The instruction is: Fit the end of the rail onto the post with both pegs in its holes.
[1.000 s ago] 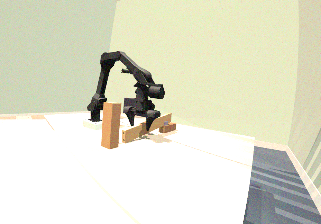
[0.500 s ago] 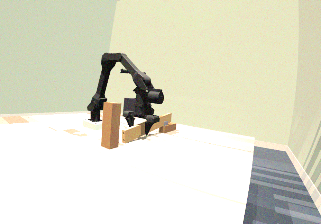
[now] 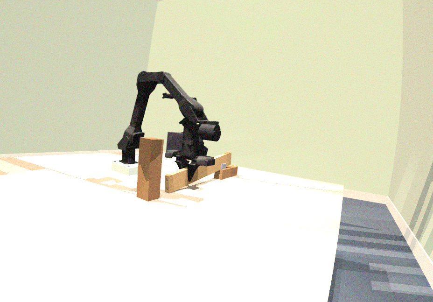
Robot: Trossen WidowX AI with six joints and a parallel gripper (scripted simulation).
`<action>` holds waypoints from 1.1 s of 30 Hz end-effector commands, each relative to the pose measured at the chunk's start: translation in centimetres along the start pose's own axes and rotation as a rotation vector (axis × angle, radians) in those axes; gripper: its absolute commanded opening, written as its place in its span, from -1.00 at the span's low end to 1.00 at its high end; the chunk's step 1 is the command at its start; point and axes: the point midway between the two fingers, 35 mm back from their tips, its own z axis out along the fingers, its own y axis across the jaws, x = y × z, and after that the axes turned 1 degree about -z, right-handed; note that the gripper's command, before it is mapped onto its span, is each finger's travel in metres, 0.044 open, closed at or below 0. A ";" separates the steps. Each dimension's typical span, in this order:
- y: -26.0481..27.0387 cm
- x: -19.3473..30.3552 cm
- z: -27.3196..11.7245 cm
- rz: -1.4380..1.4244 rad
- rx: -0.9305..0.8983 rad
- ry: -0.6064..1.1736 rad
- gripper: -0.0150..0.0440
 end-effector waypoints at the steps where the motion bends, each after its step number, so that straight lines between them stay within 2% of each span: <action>1: 0.0 0.1 0.1 -0.003 0.000 0.004 -0.40; 5: 0.0 0.1 0.1 -0.003 0.000 0.004 -0.49; 33: -0.1 0.0 -0.9 -0.003 0.000 0.004 -0.49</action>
